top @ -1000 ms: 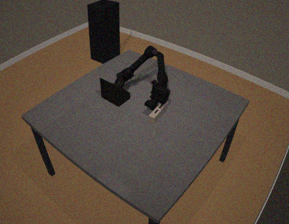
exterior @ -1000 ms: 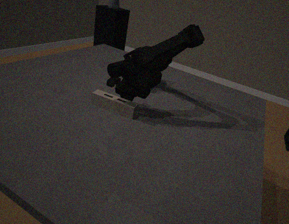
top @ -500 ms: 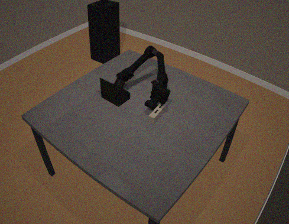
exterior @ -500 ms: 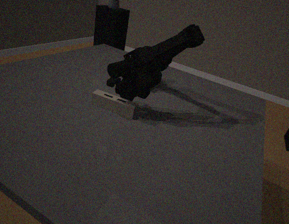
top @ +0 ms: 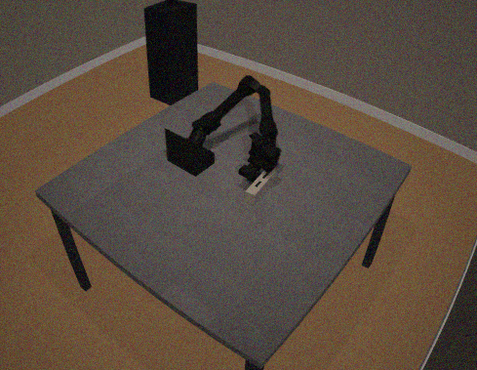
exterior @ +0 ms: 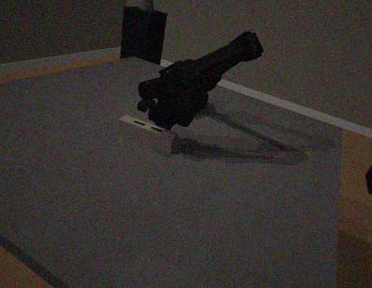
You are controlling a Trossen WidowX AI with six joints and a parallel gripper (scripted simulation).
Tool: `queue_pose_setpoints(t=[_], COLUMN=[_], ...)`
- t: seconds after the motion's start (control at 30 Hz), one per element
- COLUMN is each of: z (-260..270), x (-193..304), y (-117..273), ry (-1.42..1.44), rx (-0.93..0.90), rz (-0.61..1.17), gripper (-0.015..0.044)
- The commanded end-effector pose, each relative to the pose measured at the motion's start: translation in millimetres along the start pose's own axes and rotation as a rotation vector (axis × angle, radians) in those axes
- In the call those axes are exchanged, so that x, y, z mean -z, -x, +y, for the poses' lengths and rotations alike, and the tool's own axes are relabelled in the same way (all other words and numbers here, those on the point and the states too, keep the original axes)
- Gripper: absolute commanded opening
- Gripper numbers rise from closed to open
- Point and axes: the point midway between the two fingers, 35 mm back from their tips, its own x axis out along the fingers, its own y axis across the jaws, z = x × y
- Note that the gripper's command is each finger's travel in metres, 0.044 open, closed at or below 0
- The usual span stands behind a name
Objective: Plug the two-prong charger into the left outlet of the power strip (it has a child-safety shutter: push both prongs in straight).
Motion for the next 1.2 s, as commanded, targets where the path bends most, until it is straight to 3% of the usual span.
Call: queue_pose_setpoints(t=[0.0, 1.17], z=[1.2, 1.6], x=[-3.3, -17.0], y=[1.0, 2.5], ry=[0.005, 0.006], rx=[-0.003, -0.003], rz=[-0.007, -0.008], gripper=[0.0000, 0.0000])
